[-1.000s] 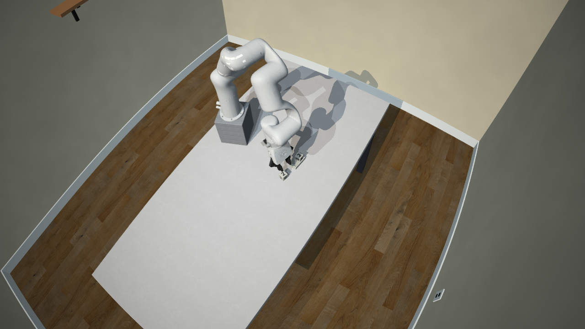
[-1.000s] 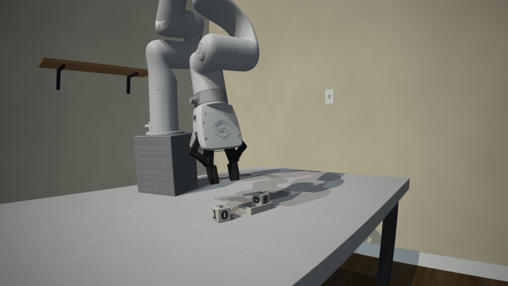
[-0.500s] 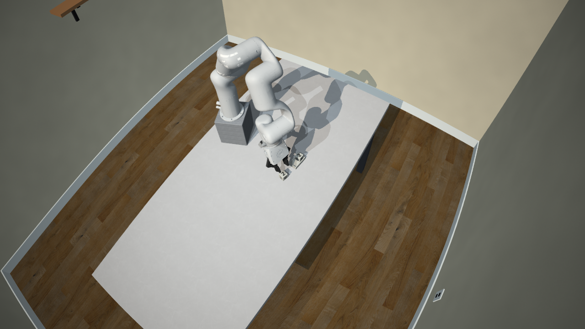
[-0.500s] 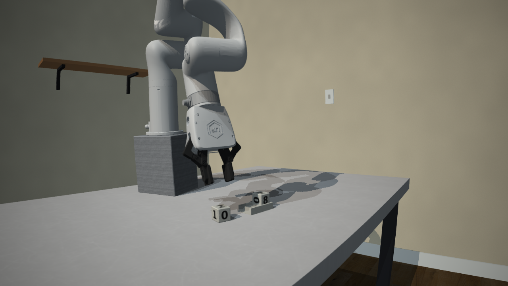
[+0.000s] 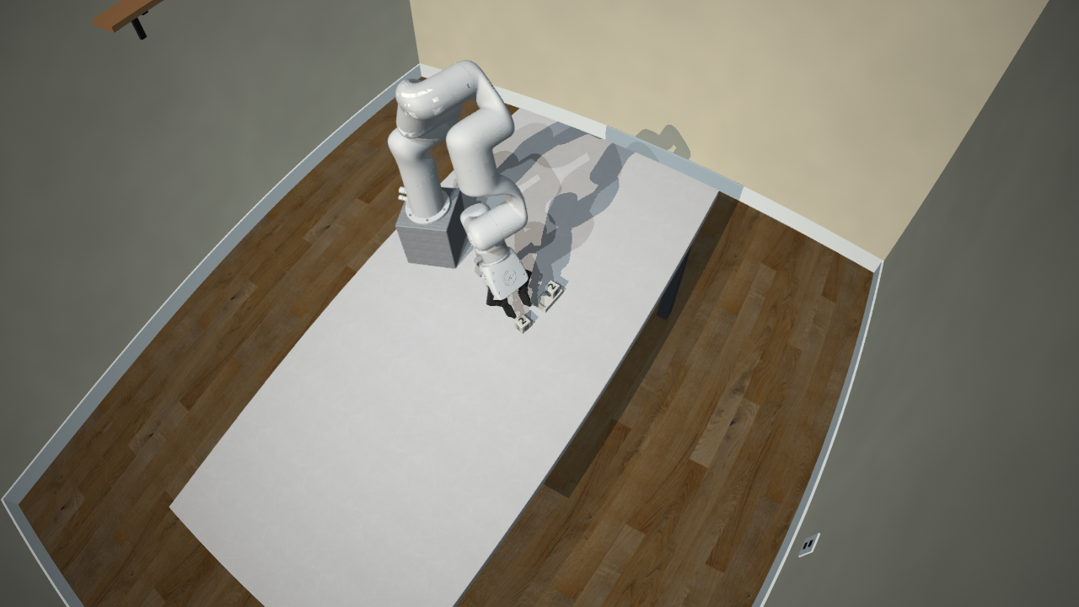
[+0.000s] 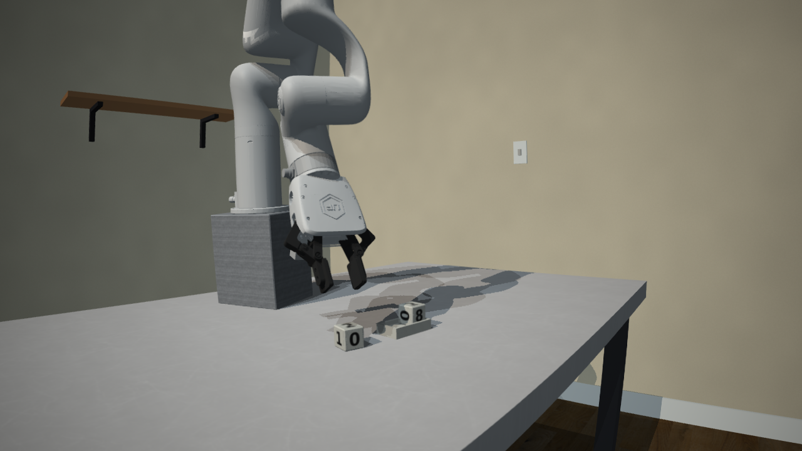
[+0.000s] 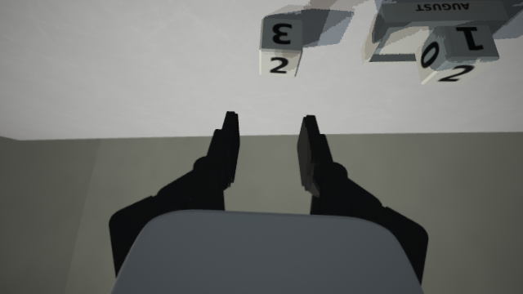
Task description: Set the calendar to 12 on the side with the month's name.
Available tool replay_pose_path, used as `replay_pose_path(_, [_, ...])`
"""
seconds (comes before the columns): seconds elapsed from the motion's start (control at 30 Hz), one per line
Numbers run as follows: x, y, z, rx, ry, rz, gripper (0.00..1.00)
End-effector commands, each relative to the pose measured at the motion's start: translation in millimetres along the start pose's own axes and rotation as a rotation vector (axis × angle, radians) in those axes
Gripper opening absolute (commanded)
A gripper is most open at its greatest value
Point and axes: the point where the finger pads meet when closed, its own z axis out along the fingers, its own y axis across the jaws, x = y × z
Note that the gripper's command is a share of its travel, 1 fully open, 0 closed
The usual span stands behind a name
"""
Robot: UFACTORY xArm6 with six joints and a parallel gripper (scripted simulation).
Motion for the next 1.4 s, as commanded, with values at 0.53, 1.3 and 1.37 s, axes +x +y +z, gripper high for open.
replay_pose_path(0.53, [0.9,4.8,-0.1,-0.014,-0.085,0.005,0.49])
replay_pose_path(1.3, [8.8,5.0,13.7,-0.014,-0.085,0.005,0.49])
replay_pose_path(1.37, [10.5,5.1,16.6,-0.014,-0.085,0.005,0.49])
